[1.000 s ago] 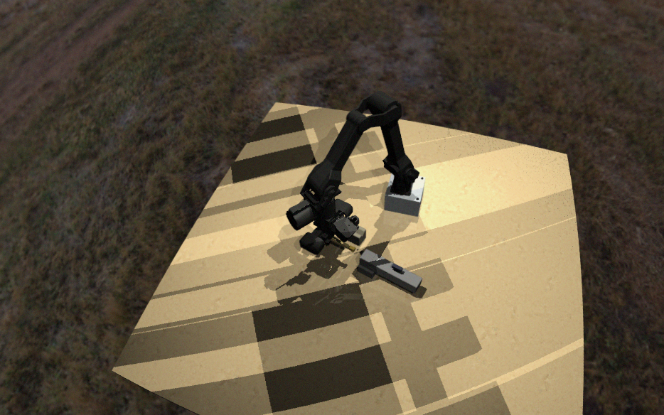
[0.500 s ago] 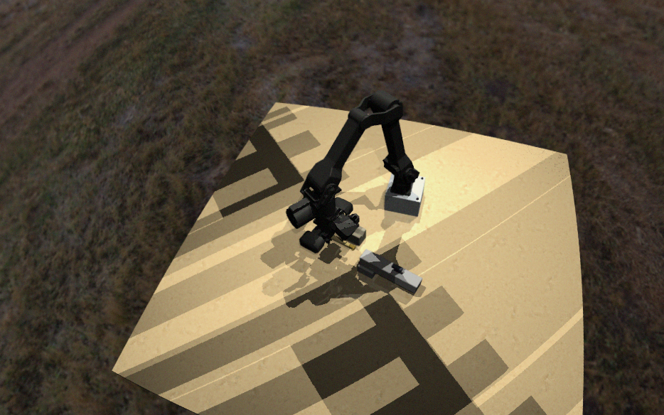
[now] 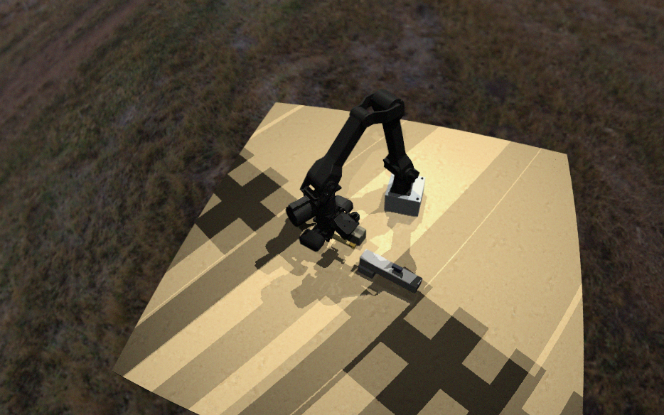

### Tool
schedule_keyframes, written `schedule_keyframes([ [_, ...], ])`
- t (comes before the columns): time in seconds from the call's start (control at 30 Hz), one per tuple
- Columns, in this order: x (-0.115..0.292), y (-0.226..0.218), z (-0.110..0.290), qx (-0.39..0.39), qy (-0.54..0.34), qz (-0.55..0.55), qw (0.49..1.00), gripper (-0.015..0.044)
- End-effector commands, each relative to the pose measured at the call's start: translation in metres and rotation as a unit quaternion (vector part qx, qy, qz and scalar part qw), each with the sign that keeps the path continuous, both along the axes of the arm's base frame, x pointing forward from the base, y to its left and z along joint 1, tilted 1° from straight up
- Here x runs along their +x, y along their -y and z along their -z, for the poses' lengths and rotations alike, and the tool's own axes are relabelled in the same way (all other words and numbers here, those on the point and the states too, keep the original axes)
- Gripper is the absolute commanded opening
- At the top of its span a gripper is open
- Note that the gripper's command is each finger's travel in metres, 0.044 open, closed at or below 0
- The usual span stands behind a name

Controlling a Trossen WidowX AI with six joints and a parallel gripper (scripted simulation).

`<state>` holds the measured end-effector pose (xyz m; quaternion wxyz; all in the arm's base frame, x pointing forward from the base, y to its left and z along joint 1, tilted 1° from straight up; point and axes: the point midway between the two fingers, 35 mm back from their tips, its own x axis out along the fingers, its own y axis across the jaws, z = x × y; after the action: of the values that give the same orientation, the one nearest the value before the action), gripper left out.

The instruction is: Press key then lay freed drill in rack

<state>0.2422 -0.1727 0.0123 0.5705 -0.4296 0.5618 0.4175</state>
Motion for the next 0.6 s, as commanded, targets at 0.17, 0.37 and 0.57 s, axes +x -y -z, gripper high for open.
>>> schedule_keyframes([
  [0.17, 0.0, -0.0003, -0.0061, 0.0, 0.0, 0.001, 1.0, 0.0],
  [0.37, 0.0, -0.0005, -0.0094, 0.0, 0.0, 0.001, 1.0, 0.0],
  [0.57, 0.0, -0.0006, -0.0126, 0.0, 0.0, 0.001, 1.0, 0.0],
])
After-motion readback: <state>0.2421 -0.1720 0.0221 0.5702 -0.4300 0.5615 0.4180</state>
